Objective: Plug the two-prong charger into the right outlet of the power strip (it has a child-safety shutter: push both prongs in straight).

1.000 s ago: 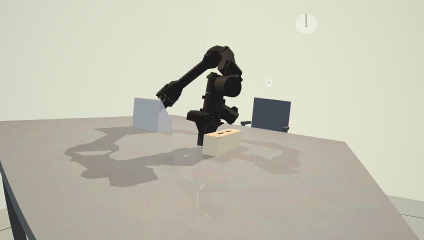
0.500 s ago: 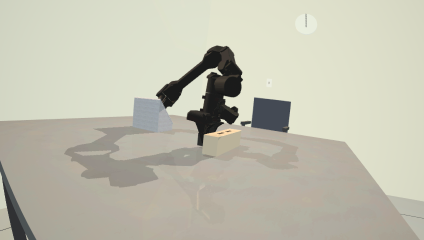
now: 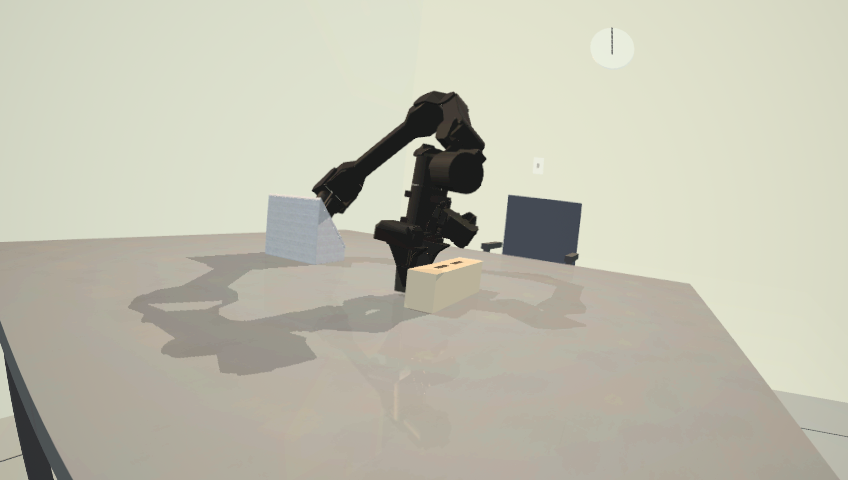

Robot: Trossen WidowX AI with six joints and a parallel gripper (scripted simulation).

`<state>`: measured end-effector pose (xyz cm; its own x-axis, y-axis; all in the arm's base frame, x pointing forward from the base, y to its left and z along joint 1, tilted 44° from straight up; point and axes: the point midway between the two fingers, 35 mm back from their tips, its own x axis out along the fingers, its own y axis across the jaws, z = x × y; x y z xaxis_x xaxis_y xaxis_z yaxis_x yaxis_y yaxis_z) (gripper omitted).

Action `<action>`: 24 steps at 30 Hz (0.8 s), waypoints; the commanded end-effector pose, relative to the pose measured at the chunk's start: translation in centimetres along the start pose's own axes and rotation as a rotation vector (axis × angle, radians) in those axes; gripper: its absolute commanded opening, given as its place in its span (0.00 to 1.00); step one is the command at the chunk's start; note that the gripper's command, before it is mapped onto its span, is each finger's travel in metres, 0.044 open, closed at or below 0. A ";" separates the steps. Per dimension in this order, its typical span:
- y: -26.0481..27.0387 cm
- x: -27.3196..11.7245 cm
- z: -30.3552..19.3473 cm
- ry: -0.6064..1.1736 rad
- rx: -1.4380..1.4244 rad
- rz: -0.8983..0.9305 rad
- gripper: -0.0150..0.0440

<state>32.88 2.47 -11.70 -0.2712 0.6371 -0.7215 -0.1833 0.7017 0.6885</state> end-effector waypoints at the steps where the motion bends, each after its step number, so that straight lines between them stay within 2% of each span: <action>1: 0.0 0.0 0.0 -0.001 -0.001 -0.001 0.79; 6: 0.0 0.0 0.0 -0.001 -0.001 -0.001 1.00; 24: 0.0 0.0 -0.6 -0.007 -0.005 -0.001 1.00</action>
<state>32.66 2.29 -11.66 -0.2624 0.6378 -0.7241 -0.1852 0.7032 0.6865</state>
